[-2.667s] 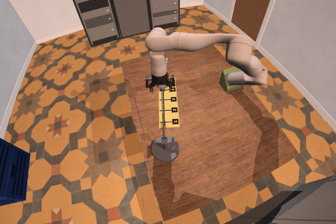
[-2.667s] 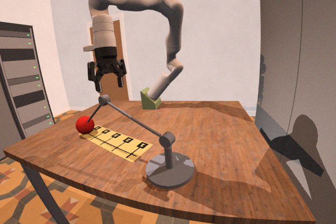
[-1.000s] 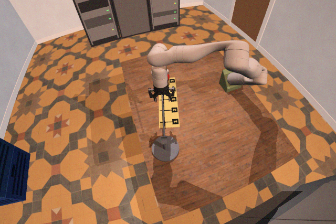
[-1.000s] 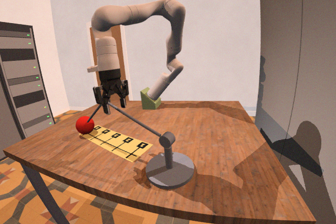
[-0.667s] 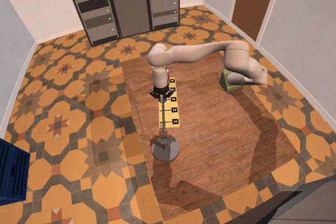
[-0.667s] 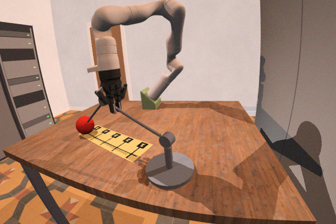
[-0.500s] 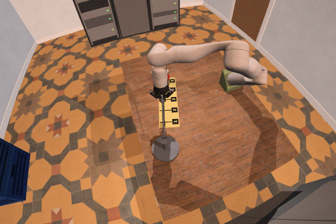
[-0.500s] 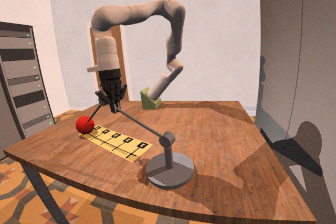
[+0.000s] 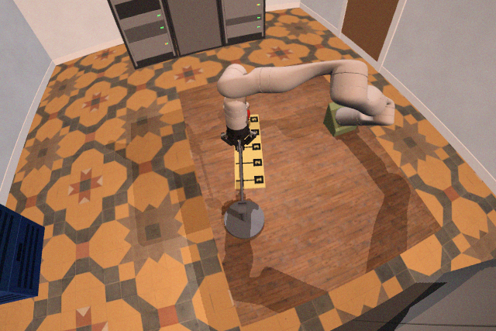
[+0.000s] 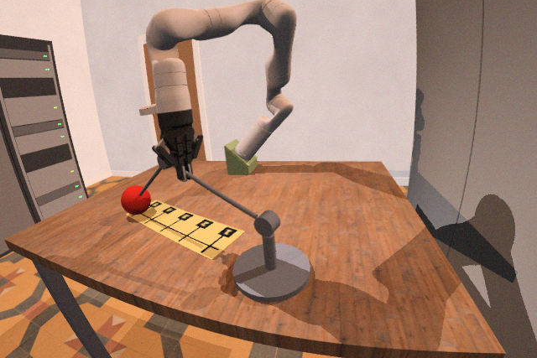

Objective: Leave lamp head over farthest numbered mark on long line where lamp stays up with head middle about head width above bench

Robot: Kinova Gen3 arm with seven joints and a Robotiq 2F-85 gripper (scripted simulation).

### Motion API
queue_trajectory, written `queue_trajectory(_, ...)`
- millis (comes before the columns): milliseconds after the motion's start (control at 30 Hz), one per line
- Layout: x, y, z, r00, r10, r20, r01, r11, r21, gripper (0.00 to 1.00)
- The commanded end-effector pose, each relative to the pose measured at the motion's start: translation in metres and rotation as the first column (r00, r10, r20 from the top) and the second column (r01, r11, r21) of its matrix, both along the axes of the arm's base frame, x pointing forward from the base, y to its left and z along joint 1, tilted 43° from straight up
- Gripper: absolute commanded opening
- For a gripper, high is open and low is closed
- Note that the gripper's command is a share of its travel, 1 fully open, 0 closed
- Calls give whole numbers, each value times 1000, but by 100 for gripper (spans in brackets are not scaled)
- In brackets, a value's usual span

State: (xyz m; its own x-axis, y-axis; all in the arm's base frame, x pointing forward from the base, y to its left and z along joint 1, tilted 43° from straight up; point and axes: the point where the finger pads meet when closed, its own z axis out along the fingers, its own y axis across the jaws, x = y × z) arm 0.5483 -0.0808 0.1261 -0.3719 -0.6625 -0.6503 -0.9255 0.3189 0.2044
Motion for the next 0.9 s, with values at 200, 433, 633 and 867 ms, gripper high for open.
queue_trajectory(200, 1, -6, 14, 1000, -1, 1, 1, 1000, -1, 0)
queue_trajectory(433, 2, -11, 28, 1000, -1, 1, 1, 1000, -1, 0)
queue_trajectory(633, 2, -12, 30, 1000, 0, 1, 0, 1000, -1, 0)
queue_trajectory(867, 2, -12, 30, 1000, 0, 1, 0, 1000, -1, 0)
